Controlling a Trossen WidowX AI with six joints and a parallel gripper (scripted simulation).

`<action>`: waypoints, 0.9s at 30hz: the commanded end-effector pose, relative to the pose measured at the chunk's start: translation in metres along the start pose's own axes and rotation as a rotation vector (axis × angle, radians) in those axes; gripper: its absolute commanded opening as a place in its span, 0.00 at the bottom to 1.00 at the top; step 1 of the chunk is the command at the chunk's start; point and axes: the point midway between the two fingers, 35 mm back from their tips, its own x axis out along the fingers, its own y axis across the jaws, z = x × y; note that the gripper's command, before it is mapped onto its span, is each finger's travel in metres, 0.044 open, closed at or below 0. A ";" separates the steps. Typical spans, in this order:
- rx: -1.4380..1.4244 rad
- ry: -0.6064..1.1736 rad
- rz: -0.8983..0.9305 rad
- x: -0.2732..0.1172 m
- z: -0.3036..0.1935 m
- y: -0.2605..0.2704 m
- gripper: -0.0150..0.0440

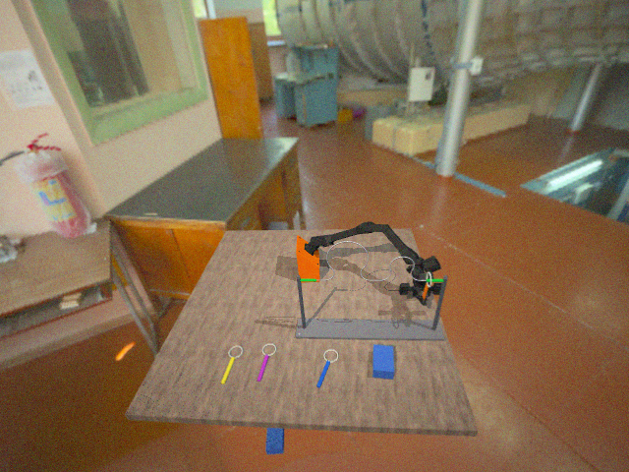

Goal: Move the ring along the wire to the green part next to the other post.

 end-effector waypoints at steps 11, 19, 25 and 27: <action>-0.013 0.247 -0.014 -0.031 0.000 -0.018 0.00; -0.042 0.325 -0.027 -0.041 0.003 -0.030 0.00; -0.087 0.325 -0.045 -0.041 0.003 -0.041 0.00; -0.109 0.325 -0.053 -0.041 0.003 -0.046 0.00</action>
